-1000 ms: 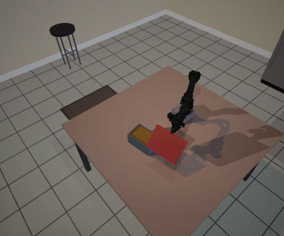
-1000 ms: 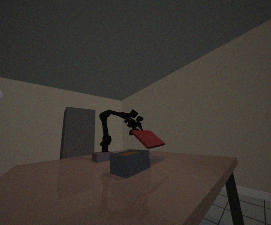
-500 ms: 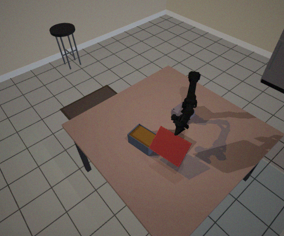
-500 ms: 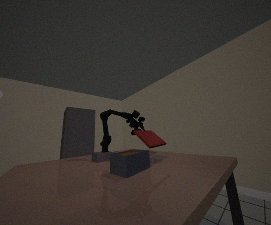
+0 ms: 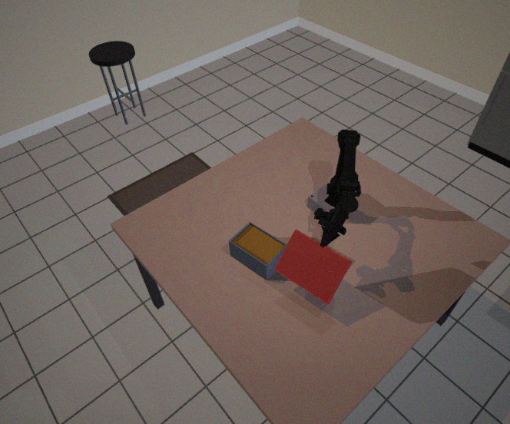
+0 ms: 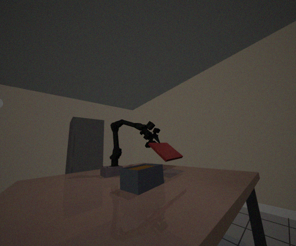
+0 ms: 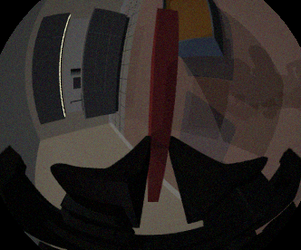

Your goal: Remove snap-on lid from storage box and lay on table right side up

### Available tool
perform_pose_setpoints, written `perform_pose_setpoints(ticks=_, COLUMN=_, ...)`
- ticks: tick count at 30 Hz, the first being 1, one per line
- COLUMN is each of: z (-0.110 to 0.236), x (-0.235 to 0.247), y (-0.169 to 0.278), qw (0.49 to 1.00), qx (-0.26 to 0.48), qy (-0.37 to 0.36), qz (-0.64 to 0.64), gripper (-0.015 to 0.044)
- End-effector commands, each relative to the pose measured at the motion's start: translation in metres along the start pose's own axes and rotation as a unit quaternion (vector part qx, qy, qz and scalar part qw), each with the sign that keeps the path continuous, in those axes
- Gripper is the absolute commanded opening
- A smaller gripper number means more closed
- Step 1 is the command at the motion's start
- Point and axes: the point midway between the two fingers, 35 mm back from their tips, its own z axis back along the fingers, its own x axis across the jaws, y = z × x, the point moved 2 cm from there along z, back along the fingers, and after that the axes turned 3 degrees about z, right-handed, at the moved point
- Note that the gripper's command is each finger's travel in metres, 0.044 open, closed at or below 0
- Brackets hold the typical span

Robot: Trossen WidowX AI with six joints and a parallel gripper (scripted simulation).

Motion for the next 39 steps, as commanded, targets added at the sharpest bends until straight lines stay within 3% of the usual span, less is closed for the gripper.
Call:
perform_pose_setpoints(ticks=1, z=0.002, x=0.003, y=0.008, qw=1.0, qx=-0.002, qy=-0.005, qz=-0.003, gripper=0.0)
perform_pose_setpoints(ticks=29, z=0.007, x=0.002, y=0.063, qw=1.0, qx=-0.001, qy=-0.004, qz=-0.005, gripper=0.0)
perform_pose_setpoints(ticks=39, z=0.002, x=-0.005, y=0.061, qw=1.0, qx=-0.001, qy=-0.004, qz=-0.004, gripper=0.0)
